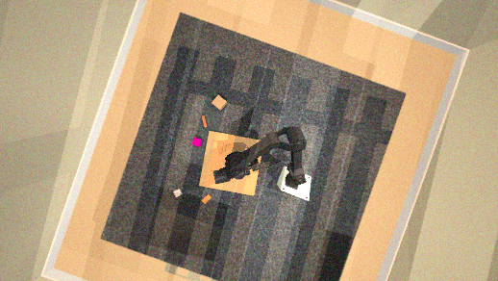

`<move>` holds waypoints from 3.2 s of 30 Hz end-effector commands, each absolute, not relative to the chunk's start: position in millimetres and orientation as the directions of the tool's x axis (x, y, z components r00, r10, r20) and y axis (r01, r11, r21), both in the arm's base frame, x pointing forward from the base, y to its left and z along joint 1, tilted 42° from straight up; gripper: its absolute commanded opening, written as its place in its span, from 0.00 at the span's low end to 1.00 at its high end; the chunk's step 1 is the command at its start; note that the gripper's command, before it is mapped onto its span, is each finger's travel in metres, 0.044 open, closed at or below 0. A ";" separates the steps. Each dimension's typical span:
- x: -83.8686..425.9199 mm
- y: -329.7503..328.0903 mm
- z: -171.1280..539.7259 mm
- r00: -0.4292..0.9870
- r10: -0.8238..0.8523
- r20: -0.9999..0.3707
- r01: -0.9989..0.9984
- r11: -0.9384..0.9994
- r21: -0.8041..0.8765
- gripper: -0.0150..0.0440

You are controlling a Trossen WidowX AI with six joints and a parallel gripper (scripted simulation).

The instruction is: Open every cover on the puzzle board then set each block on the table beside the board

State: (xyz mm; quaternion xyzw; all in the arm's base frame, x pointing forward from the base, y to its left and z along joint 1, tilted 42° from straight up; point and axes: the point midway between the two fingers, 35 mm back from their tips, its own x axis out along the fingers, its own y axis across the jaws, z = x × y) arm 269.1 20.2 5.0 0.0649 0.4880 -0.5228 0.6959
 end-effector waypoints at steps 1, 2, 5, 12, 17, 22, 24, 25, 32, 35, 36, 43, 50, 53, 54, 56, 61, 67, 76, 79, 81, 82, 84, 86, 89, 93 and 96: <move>243.9 24.0 2.0 -0.021 -0.662 -0.749 0.903 0.309 -0.299 0.25; 238.1 24.3 1.2 -0.022 -0.662 -0.749 0.922 0.277 -0.272 0.25; 220.8 24.4 -1.1 -0.023 -0.665 -0.746 0.967 0.176 -0.186 0.25; 206.5 23.6 -2.9 -0.024 -0.668 -0.744 0.989 0.091 -0.113 0.25; 206.5 23.6 -2.9 -0.024 -0.668 -0.744 0.989 0.091 -0.113 0.25; 206.5 23.6 -2.9 -0.024 -0.668 -0.744 0.989 0.091 -0.113 0.25; 206.5 23.6 -2.9 -0.024 -0.668 -0.744 0.989 0.091 -0.113 0.25; 206.5 23.6 -2.9 -0.024 -0.668 -0.744 0.989 0.091 -0.113 0.25; 206.5 23.6 -2.9 -0.024 -0.668 -0.744 0.989 0.091 -0.113 0.25; 206.6 23.0 -3.7 -0.024 -0.668 -0.744 0.989 0.091 -0.113 0.25; 206.7 22.6 -4.2 -0.024 -0.668 -0.744 0.989 0.091 -0.113 0.25; 207.2 18.5 -9.6 -0.023 -0.667 -0.744 0.989 0.091 -0.113 0.25; 207.6 14.0 -15.1 -0.023 -0.667 -0.745 0.989 0.091 -0.113 0.25; 207.7 12.1 -17.4 -0.023 -0.667 -0.745 0.989 0.091 -0.112 0.25; 207.7 11.5 -18.1 -0.023 -0.667 -0.745 0.989 0.091 -0.112 0.25; 207.7 10.2 -19.7 -0.023 -0.667 -0.745 0.989 0.091 -0.112 0.25; 207.7 6.9 -23.5 -0.023 -0.667 -0.745 0.989 0.091 -0.112 0.25; 207.6 2.9 -28.0 -0.023 -0.667 -0.745 0.989 0.091 -0.112 0.25; 207.1 -3.1 -34.5 -0.023 -0.667 -0.744 0.989 0.091 -0.112 0.25; 206.9 -5.2 -36.7 -0.023 -0.668 -0.744 0.989 0.091 -0.112 0.25; 206.7 -6.5 -38.1 -0.023 -0.668 -0.744 0.989 0.091 -0.112 0.25; 206.6 -7.2 -38.7 -0.023 -0.668 -0.744 0.989 0.091 -0.112 0.25; 206.4 -8.6 -40.1 -0.023 -0.668 -0.744 0.989 0.091 -0.112 0.25; 206.1 -9.9 -41.5 -0.023 -0.668 -0.743 0.989 0.091 -0.112 0.25; 205.8 -12.0 -43.5 -0.023 -0.669 -0.743 0.990 0.091 -0.112 0.25; 205.2 -14.7 -46.2 -0.023 -0.669 -0.743 0.990 0.090 -0.113 0.25; 205.5 -15.3 -45.6 -0.023 -0.669 -0.743 0.990 0.091 -0.113 0.25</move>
